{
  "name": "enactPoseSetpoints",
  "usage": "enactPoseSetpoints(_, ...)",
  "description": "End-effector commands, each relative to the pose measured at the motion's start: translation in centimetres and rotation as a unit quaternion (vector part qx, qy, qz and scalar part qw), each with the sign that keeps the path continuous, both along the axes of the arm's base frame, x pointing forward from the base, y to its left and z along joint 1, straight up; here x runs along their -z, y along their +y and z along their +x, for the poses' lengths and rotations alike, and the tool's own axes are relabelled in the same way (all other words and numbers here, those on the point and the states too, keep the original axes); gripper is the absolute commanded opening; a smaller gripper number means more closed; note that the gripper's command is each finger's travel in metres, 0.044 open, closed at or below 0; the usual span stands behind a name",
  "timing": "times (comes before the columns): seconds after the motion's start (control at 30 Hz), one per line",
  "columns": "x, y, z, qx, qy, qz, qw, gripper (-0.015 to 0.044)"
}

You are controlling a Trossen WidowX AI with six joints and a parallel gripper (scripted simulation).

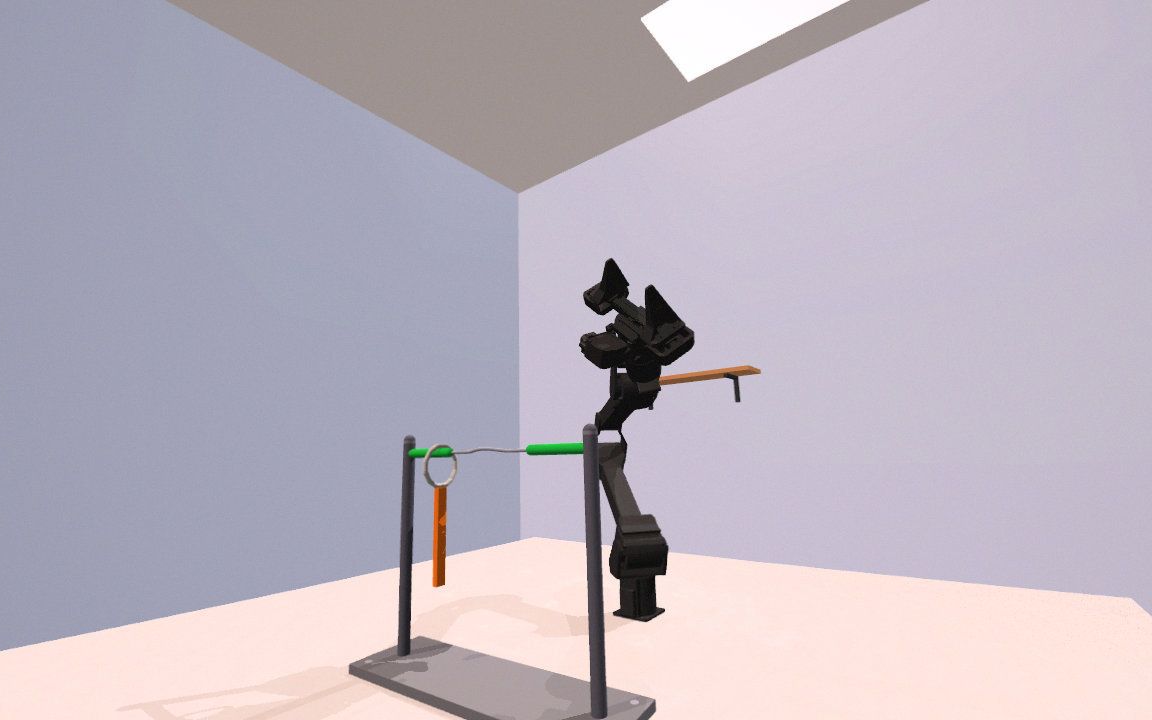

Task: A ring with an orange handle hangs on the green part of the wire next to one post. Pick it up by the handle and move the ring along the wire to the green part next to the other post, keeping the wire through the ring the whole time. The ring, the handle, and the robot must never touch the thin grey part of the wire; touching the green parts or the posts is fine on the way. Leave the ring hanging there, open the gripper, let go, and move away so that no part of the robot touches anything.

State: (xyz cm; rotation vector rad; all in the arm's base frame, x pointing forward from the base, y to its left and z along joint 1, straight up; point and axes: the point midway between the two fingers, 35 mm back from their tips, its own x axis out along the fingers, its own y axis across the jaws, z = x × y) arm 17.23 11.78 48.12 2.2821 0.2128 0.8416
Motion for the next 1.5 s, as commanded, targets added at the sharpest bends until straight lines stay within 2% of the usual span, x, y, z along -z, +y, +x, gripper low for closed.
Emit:
enactPoseSetpoints(0.0, 0.0, 0.0, 0.0, 0.001, 0.0, -0.001, 1.0, 0.0374)
enactPoseSetpoints(0.27, 0.5, -1.0, 3.1, 0.082, -0.011, -0.063, 0.995, 0.0164)
enactPoseSetpoints(0.57, 1.6, -4.1, 7.7, 0.199, -0.012, -0.158, 0.967, 0.016)
enactPoseSetpoints(0.83, 2.9, -8.0, 11.3, 0.293, -0.005, -0.249, 0.923, 0.016)
enactPoseSetpoints(1.13, 5.4, -13.8, 14.5, 0.401, -0.013, -0.412, 0.818, 0.016)
enactPoseSetpoints(1.47, 9.6, -21.7, 16.2, 0.474, 0.015, -0.582, 0.661, 0.016)
